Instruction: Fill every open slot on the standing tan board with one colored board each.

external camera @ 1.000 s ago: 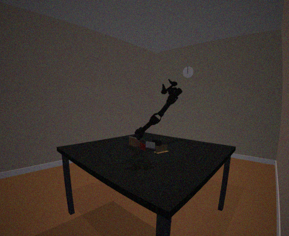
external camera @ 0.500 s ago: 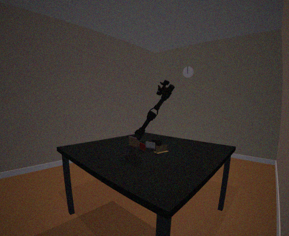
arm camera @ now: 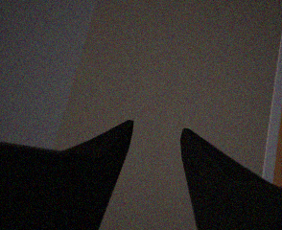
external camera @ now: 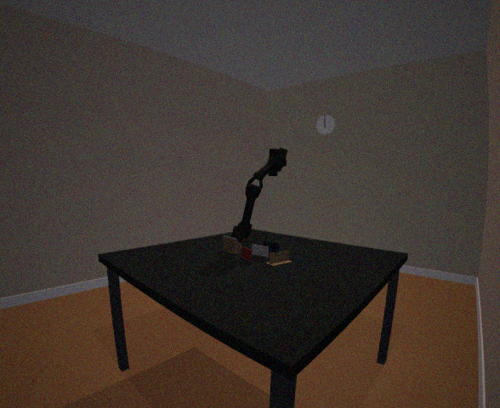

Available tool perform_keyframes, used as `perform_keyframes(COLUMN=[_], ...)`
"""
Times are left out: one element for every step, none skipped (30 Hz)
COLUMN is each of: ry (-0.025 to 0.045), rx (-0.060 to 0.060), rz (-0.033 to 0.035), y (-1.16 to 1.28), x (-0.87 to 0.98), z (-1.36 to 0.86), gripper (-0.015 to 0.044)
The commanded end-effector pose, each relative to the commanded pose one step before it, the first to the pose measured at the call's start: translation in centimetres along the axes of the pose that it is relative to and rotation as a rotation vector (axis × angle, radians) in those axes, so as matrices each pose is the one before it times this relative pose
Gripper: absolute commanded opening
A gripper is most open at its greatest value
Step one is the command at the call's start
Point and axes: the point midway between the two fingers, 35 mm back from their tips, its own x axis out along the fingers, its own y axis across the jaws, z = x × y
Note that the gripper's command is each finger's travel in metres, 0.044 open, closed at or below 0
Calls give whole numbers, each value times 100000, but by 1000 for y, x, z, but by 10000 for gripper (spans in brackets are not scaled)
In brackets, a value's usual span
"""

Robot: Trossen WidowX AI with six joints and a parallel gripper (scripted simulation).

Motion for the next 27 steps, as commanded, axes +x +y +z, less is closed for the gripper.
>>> perform_keyframes(ry=[-4607,-1779,-2653,-1835,-1801,-1766,-1729,-1691,-1651,-1610,-579,-1729,-2783,-3014,-1133,-1087,-1040,-991,-941,-889,-379,-1153,-1561,-1008,-967,-924,-880], rx=[-3166,-1148,-1823,-1776,-1729,-1680,-1630,-1579,-1526,-1472,-478,-1437,-2356,-2662,-1371,-1307,-1241,-1174,-1106,-1037,354,1066,961,-612,-545,-478,-411], rz=[-10042,-1677,-2964,-4242,-4258,-4274,-4289,-4304,-4317,-4330,-441,-1332,-2375,-3373,-4460,-4463,-4464,-4464,-4461,-4457,-718,-2146,-3575,-4331,-4323,-4314,-4303], y=[-2966,-405,-735,-1126,-1131,-1137,-1144,-1151,-1159,-1168,-104,-313,-569,-849,-1250,-1259,-1268,-1278,-1288,-1298,-152,-455,-858,-1247,-1256,-1265,-1275], x=[1842,288,499,727,711,695,679,663,647,632,61,179,309,435,621,606,592,577,563,548,12,31,178,494,482,470,458], z=[1238,243,393,406,410,414,418,422,425,428,96,290,478,554,347,350,351,353,353,353,56,169,296,378,380,382,382], gripper=[181,181,181,181,181,181,181,181,181,181,181,181,181,181,181,181,181,181,181,181,181,181,181,181,181,181,181])
